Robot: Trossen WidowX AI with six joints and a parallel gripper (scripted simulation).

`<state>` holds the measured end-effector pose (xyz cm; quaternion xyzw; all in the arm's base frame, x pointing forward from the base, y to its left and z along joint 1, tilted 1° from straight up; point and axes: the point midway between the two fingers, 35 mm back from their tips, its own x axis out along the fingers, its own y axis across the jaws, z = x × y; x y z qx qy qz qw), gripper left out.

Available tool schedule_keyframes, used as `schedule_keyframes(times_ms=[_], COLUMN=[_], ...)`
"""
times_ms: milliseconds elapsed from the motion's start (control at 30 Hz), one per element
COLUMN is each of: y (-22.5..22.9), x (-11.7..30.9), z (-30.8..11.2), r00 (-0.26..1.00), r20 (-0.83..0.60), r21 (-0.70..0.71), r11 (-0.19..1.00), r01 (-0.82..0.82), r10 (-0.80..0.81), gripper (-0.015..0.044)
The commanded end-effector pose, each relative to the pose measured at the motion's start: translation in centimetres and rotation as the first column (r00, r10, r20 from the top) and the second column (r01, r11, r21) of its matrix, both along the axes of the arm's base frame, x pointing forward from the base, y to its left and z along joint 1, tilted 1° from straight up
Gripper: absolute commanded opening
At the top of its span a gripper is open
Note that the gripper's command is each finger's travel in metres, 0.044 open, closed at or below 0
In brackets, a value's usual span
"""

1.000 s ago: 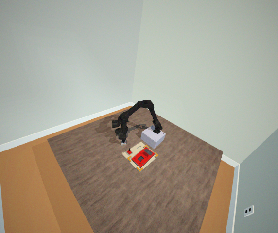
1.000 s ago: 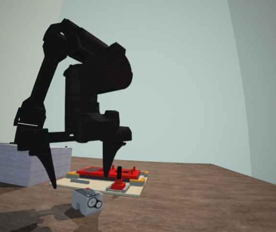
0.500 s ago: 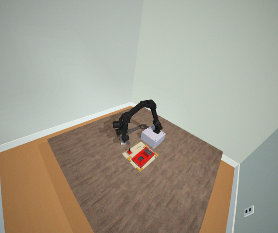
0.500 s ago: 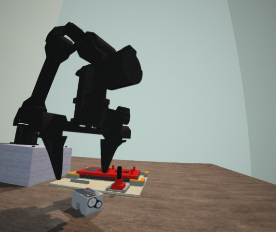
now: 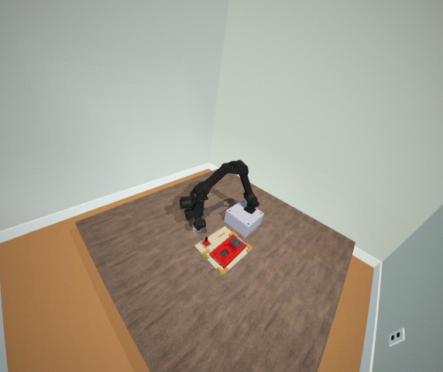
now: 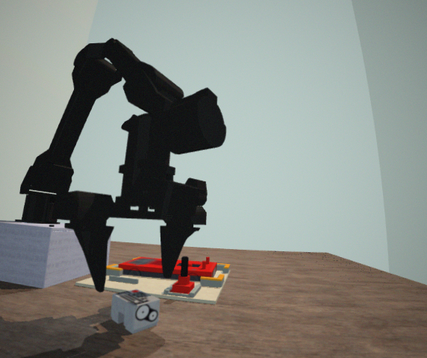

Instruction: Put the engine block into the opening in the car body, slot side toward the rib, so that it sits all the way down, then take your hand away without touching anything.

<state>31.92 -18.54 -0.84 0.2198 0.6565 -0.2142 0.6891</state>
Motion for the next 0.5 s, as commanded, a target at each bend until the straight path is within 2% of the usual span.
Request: schedule_keyframes(times_ms=[0,433,467], y=[0.0,-0.1,-0.1], x=[0.0,0.0,0.0], z=[-0.8,-2.6,-2.6], r00=[1.0,1.0,1.0], r20=[-0.005,-0.005,-0.005], r21=[-0.001,-0.001,-0.001], r11=[1.0,1.0,1.0], r01=[0.004,0.004,0.004], r10=[-0.004,-0.004,-0.004], gripper=[0.044,0.044,0.0414])
